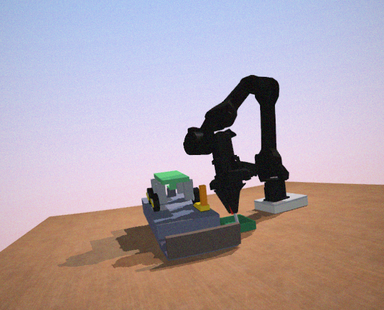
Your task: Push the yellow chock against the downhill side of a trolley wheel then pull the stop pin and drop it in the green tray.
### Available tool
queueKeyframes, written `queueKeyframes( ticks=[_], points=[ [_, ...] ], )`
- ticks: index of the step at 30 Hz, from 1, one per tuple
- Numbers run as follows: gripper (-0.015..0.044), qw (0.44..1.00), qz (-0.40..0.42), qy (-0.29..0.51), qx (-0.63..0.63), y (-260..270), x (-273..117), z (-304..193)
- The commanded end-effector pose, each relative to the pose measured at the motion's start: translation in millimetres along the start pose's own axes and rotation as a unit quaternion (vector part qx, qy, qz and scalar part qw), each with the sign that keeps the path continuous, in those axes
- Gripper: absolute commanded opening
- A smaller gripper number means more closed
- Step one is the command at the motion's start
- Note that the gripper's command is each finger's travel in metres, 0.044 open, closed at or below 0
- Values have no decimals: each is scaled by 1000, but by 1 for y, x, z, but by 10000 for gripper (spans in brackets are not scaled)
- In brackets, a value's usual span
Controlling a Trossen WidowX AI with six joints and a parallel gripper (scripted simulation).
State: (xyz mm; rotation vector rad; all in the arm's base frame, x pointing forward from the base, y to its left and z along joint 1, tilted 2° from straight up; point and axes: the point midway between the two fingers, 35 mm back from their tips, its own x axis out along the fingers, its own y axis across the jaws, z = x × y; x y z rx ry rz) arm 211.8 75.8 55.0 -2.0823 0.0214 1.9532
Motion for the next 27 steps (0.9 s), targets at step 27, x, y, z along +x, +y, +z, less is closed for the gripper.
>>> queueKeyframes(
  ticks=[27],
  points=[
    [190, 1000, -2, 0, -1, 16, 9, 1]
  ],
)
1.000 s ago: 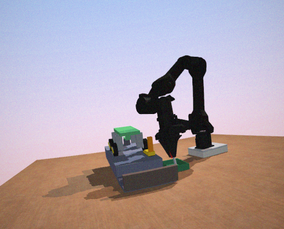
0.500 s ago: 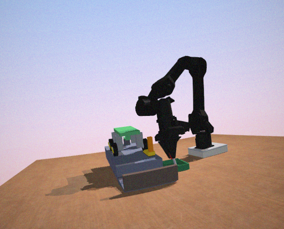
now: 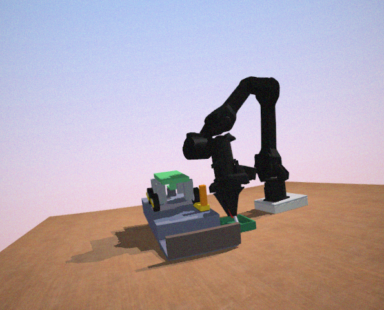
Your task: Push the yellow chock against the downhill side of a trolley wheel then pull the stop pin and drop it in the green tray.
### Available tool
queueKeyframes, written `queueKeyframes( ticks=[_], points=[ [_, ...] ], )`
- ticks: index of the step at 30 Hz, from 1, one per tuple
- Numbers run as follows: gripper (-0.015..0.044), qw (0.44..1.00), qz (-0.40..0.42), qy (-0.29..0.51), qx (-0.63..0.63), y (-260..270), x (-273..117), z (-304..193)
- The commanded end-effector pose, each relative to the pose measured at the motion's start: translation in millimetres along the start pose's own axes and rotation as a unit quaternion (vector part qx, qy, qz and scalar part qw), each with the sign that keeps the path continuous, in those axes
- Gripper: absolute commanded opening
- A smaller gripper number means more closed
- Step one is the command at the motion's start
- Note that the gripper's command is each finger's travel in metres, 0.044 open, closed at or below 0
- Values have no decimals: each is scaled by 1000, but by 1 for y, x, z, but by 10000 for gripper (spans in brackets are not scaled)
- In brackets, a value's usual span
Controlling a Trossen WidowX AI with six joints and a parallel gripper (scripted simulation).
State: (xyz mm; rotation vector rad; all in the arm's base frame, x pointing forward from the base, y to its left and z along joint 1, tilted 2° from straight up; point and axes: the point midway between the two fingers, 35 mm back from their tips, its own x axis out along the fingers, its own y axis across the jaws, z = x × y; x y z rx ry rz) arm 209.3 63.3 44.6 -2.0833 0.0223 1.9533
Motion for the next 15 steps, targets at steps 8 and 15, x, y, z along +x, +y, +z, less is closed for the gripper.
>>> queueKeyframes(
  ticks=[8, 15],
  points=[
    [190, 1000, -3, 0, 0, 6, 3, 3],
    [242, 1000, 1, -1, 1, 6, 3, 2]
  ],
)
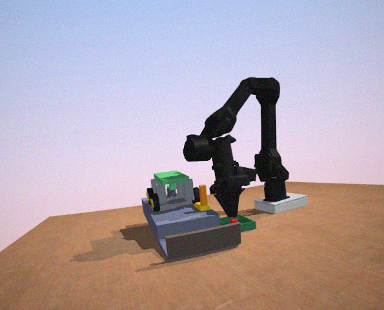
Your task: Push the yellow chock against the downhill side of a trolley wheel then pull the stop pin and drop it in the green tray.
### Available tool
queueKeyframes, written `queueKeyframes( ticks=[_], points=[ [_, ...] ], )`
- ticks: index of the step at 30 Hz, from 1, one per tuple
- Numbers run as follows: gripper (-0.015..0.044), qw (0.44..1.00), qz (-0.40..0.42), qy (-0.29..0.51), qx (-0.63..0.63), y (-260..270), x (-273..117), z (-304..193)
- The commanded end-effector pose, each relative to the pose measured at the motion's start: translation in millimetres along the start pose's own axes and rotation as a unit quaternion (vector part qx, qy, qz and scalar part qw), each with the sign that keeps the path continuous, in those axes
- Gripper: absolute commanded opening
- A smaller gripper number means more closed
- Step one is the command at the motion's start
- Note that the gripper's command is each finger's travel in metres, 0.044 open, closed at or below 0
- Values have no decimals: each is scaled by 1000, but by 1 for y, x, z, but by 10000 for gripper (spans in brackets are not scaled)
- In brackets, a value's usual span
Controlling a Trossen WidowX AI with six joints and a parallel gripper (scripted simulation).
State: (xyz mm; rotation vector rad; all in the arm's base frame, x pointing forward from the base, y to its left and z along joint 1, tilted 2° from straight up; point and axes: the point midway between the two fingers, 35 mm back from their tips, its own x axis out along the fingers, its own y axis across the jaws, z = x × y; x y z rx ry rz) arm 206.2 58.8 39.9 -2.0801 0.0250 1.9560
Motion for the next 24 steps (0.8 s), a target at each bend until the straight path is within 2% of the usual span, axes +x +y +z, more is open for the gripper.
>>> queueKeyframes(
  ticks=[1, 4, 10, 18, 22, 24],
  points=[
    [269, 1000, 0, 0, 0, 0, 0, 0],
    [340, 1000, 0, 0, 0, 0, 0, 0],
    [340, 1000, 0, 0, 0, 0, -1, 0],
    [340, 1000, -3, 1, -1, -3, -27, 4],
    [440, 1000, -3, 1, -1, -4, -36, 4],
    [440, 1000, -3, 1, -1, -4, -42, 5]
  ],
)
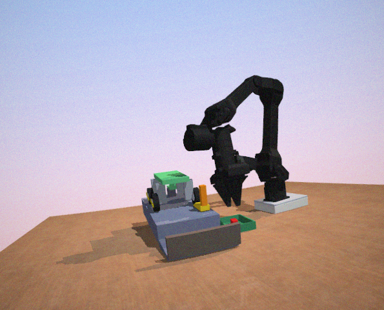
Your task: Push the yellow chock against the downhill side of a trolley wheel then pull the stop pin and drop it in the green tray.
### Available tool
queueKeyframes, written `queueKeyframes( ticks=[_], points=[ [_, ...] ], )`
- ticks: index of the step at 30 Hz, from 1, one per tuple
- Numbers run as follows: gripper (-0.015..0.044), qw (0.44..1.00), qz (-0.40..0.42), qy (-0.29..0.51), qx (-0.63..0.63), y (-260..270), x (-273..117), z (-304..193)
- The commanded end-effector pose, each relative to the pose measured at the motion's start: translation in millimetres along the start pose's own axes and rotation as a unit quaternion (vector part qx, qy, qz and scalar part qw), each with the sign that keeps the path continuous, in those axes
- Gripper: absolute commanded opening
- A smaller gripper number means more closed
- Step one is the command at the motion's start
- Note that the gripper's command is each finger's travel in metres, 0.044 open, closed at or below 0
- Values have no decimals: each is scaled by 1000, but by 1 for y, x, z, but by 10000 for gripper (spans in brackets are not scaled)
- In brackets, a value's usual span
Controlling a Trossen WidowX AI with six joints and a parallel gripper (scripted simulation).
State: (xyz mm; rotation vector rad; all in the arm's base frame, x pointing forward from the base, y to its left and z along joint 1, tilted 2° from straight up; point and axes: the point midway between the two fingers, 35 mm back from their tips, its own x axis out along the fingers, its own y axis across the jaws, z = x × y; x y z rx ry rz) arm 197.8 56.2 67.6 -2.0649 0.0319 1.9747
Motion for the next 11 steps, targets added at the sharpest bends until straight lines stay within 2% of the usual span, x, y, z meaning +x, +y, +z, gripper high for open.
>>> queueKeyframes(
  ticks=[1, 11],
  points=[
    [440, 1000, -6, 9, -3, -3, -14, -1],
    [440, 1000, -6, 9, -3, -8, -39, -2]
  ],
)
